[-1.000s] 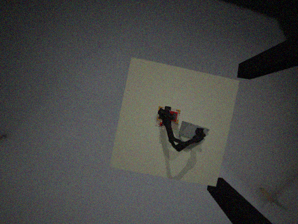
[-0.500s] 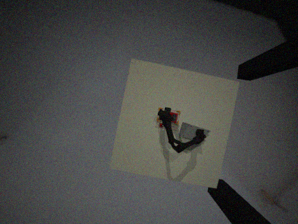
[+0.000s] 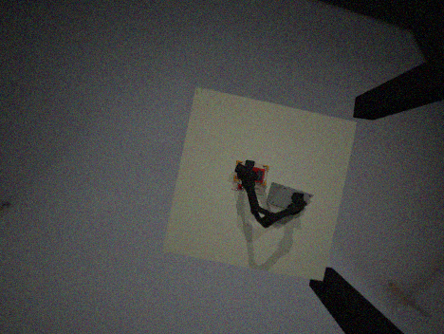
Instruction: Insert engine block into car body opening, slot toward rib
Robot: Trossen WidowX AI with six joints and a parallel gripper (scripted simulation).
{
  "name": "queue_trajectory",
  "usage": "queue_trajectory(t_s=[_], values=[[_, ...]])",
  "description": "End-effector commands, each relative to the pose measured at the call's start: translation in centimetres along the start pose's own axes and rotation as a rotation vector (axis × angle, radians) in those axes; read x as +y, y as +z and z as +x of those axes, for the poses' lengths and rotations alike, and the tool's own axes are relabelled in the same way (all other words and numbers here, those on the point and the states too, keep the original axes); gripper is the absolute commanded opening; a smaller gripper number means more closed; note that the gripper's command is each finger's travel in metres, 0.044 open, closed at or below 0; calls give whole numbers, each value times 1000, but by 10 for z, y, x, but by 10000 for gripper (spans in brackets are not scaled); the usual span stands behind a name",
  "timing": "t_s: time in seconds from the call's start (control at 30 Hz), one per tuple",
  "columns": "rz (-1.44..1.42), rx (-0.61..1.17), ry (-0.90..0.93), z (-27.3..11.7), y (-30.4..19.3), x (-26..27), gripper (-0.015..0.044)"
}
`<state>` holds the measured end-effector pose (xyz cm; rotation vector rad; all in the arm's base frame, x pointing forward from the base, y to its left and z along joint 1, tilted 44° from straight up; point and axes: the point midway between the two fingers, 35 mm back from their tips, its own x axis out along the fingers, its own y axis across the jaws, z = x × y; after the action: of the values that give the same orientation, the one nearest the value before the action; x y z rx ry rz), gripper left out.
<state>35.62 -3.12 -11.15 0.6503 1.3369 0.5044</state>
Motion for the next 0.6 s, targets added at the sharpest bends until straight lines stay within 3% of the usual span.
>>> queue_trajectory(t_s=[0.0,0.3,0.57], values=[[4,-2,3,1,0,0,159],[4,-2,3,4,0,0,159],[0,0,0,3,0,0,369]])
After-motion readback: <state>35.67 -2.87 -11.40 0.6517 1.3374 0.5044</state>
